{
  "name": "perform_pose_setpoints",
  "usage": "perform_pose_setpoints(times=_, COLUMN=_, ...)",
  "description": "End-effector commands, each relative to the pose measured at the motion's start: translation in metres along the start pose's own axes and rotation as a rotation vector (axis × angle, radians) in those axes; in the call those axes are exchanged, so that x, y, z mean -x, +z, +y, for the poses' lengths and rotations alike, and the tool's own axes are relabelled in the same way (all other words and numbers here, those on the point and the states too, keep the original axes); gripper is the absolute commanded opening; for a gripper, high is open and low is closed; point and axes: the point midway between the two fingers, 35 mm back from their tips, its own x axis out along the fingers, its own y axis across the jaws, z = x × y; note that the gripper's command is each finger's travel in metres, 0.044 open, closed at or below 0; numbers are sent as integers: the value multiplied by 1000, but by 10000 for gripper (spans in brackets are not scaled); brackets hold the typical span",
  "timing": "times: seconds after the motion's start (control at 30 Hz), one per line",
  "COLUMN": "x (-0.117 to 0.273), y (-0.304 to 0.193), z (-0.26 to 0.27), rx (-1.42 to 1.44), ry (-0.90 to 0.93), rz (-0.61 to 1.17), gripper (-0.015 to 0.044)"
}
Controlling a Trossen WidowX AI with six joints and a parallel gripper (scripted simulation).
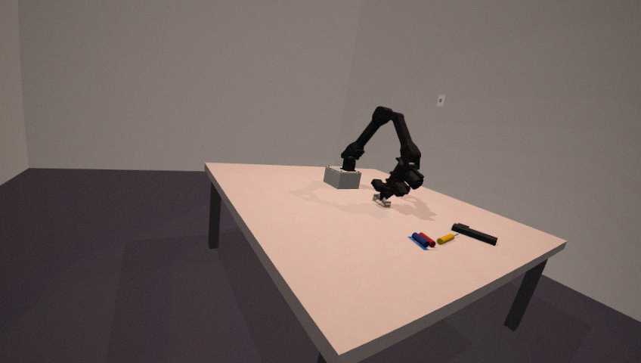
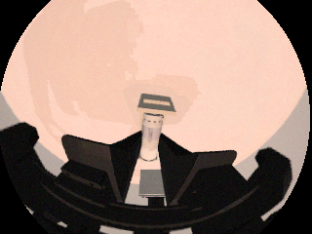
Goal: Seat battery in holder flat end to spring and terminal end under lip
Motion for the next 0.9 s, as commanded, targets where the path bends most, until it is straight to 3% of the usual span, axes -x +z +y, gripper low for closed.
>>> perform_pose_setpoints(times=0.0, x=0, y=5, z=0, rx=-3, ry=-5, rz=-39, gripper=69)
perform_pose_setpoints(times=0.87, x=-5, y=2, z=0, rx=-8, ry=-7, rz=-167, gripper=69)
